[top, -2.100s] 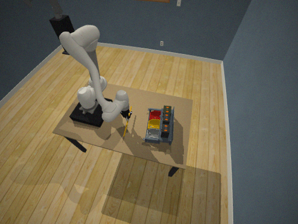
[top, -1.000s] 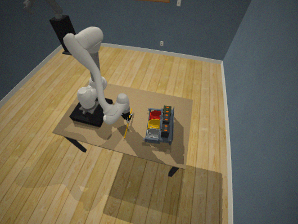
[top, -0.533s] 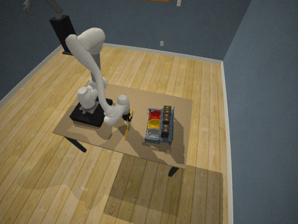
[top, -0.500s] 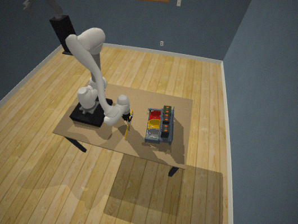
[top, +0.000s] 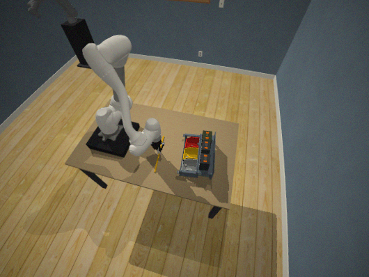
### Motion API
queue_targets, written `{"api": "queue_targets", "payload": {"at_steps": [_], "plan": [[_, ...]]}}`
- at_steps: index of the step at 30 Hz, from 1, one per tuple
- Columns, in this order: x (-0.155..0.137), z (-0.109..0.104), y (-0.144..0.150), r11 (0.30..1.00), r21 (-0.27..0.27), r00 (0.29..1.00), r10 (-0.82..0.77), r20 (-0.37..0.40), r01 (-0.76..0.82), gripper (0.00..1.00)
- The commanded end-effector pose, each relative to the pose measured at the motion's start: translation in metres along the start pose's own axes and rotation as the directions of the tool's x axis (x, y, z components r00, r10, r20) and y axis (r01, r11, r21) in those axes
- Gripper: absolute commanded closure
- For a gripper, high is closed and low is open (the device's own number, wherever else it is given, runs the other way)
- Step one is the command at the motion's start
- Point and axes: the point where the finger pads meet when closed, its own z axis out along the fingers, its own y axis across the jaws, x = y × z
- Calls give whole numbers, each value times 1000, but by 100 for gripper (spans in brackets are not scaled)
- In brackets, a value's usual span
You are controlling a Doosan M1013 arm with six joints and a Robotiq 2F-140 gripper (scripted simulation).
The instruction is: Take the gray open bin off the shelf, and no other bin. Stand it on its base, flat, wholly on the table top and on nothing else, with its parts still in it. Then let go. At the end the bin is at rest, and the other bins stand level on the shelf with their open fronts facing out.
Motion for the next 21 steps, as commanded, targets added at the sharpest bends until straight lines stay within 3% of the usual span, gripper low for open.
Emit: {"api": "queue_targets", "payload": {"at_steps": [1,4,5,21], "plan": [[0,0,0,1000,0,1000,0,0,0,100],[0,0,0,1000,0,1000,0,0,0,100],[0,0,0,1000,0,1000,0,0,0,43],[0,0,0,1000,0,1000,0,0,0,43]]}}
